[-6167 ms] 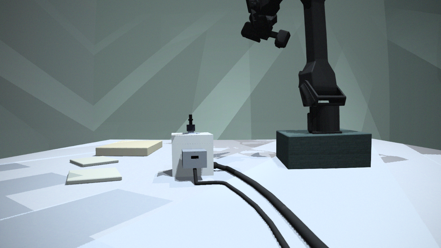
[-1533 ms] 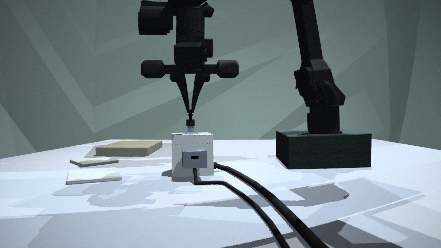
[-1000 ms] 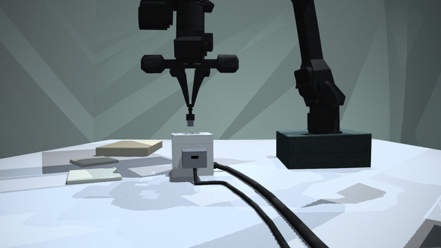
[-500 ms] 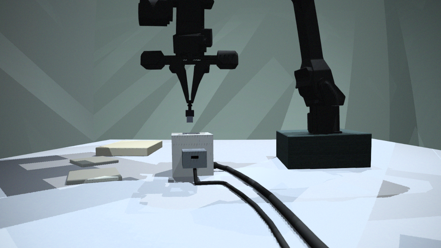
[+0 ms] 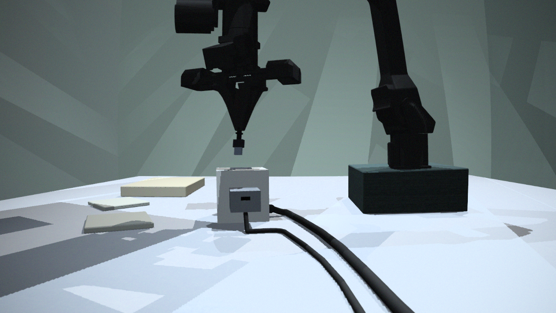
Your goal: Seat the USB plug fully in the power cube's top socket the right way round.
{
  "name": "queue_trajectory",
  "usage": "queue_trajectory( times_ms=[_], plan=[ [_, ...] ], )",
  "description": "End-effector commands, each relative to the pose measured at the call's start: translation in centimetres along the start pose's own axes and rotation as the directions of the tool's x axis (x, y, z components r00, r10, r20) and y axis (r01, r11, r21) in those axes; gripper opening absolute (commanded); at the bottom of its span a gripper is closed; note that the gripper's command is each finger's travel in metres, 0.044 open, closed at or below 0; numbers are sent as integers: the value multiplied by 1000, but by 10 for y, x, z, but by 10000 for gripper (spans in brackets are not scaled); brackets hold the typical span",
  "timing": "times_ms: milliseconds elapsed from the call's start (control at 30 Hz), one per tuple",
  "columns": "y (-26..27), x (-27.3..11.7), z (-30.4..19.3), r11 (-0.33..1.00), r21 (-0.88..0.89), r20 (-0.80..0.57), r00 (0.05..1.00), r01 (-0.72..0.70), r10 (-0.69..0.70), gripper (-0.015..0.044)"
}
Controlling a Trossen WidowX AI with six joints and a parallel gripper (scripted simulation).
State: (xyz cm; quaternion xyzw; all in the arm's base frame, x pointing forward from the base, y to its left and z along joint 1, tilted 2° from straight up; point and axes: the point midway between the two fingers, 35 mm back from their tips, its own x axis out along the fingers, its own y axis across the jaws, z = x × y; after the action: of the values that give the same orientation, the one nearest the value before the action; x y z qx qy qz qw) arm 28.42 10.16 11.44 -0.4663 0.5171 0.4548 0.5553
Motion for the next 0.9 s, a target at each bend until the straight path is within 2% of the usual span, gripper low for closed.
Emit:
queue_trajectory(
  times_ms=[0,433,867],
  plan=[
    [0,0,0,995,100,-1,1000,0,0,0],
    [0,0,0,905,426,-1,1000,0,0,0],
    [0,0,0,711,704,0,1000,0,0,0]
  ],
)
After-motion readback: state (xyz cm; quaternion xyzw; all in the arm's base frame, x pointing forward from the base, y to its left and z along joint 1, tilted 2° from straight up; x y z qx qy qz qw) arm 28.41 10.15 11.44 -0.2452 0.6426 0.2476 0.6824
